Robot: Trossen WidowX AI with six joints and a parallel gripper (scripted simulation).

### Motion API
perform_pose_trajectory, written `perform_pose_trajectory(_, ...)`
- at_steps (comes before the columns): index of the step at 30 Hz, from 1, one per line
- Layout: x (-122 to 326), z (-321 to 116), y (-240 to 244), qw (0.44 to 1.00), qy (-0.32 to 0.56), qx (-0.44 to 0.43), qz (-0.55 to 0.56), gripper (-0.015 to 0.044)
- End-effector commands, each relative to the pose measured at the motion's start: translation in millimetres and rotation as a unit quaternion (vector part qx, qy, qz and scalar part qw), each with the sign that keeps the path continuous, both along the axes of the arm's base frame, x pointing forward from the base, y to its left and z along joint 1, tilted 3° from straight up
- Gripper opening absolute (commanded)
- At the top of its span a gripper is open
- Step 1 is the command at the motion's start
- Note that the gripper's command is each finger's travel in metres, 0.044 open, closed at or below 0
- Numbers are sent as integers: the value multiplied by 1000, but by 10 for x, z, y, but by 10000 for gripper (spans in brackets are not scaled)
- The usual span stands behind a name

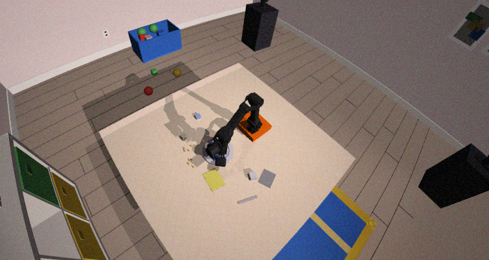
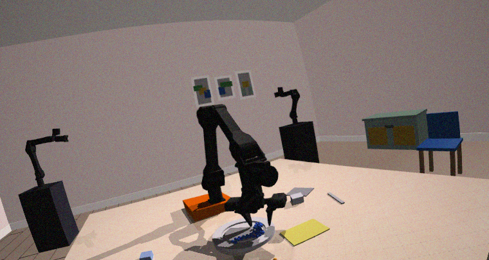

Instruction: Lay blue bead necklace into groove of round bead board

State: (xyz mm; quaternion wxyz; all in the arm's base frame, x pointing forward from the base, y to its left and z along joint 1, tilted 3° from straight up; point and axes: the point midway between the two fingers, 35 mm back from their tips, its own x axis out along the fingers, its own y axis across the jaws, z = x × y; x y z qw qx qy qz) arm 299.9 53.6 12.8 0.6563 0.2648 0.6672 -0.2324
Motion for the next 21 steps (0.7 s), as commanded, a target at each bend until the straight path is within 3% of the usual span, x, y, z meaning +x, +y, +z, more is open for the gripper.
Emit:
perform_pose_trajectory(1,1,2,0,1000,0,0,0,153)
perform_pose_trajectory(7,1,2,0,1000,0,0,0,0)
perform_pose_trajectory(21,1,2,0,1000,0,0,0,0)
